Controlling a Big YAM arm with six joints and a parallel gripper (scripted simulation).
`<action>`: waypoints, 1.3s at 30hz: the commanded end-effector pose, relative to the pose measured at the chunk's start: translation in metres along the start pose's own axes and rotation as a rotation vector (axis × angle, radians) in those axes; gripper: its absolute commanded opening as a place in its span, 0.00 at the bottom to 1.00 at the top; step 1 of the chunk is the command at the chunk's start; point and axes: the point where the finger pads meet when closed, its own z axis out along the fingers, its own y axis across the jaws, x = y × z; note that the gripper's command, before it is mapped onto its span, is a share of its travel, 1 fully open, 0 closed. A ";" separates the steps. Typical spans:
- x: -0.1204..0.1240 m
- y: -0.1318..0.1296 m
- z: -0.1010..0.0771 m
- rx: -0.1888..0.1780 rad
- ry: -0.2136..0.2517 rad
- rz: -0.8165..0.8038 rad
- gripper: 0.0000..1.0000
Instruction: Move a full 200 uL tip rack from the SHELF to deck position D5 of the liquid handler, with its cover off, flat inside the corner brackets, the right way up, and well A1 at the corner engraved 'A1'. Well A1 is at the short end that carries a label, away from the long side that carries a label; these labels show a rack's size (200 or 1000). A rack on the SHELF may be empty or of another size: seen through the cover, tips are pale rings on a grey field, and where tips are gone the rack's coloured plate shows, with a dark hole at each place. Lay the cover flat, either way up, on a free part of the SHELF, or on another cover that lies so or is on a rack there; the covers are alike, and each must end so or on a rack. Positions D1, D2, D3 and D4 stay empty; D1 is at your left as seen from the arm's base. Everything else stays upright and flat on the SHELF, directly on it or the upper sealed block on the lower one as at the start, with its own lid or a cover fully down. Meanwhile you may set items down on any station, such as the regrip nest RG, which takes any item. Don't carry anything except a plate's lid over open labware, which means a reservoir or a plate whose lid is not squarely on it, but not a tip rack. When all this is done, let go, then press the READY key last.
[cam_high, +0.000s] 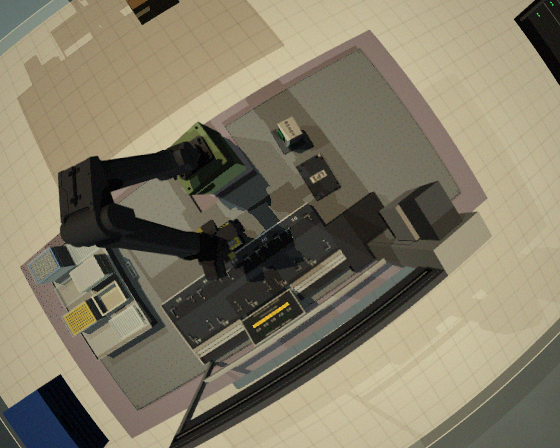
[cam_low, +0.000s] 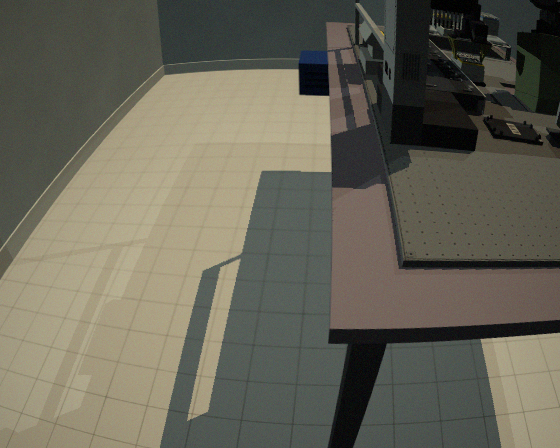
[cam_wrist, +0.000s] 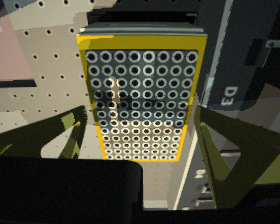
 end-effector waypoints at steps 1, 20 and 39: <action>0.005 -0.008 0.006 0.018 0.001 0.005 1.00; 0.002 -0.005 0.032 0.013 -0.001 0.002 1.00; 0.001 -0.005 0.028 0.014 0.001 0.002 0.00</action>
